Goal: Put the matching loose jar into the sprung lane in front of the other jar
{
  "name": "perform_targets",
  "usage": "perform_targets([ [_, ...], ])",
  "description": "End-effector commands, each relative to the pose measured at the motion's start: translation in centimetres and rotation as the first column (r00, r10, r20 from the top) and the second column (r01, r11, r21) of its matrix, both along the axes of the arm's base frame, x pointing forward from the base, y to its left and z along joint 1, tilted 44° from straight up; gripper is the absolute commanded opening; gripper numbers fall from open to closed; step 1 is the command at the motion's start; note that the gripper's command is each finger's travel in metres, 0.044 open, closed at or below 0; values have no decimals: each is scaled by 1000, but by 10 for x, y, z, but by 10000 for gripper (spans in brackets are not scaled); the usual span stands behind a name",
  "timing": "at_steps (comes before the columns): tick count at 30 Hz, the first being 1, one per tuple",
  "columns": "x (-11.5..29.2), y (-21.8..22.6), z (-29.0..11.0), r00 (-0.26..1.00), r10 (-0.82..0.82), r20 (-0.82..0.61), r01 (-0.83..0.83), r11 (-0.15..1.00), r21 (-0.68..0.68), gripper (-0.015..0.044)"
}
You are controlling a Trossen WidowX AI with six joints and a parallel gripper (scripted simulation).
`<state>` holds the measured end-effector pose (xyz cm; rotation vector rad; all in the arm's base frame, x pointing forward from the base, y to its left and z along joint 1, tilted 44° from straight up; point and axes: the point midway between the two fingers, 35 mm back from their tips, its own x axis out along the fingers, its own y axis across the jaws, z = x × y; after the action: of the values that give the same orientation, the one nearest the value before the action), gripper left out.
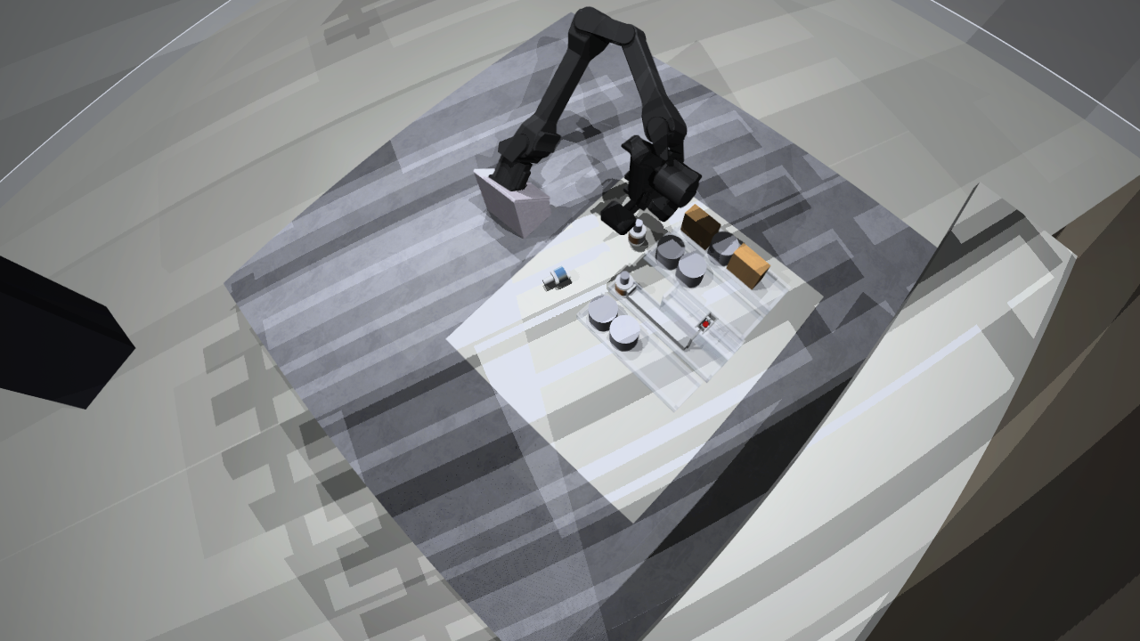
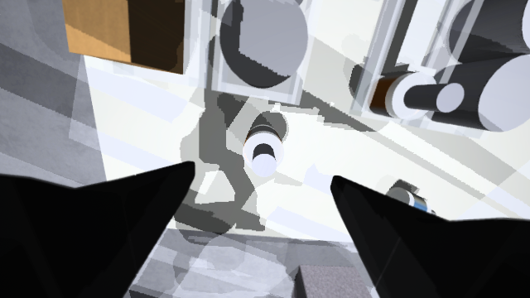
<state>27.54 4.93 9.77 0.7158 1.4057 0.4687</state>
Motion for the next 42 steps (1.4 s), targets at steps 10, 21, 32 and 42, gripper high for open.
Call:
perform_targets([
  [10, 2, 20, -21, 1000, -5, -7, 5, 1000, 8, 440],
  [21, 5, 32, -33, 1000, -5, -7, 5, 1000, 8, 440],
  [32, 6, 43, -44, 1000, -5, -7, 5, 1000, 10, 440],
  [42, 6, 43, -45, 1000, -5, -7, 5, 1000, 10, 204],
])
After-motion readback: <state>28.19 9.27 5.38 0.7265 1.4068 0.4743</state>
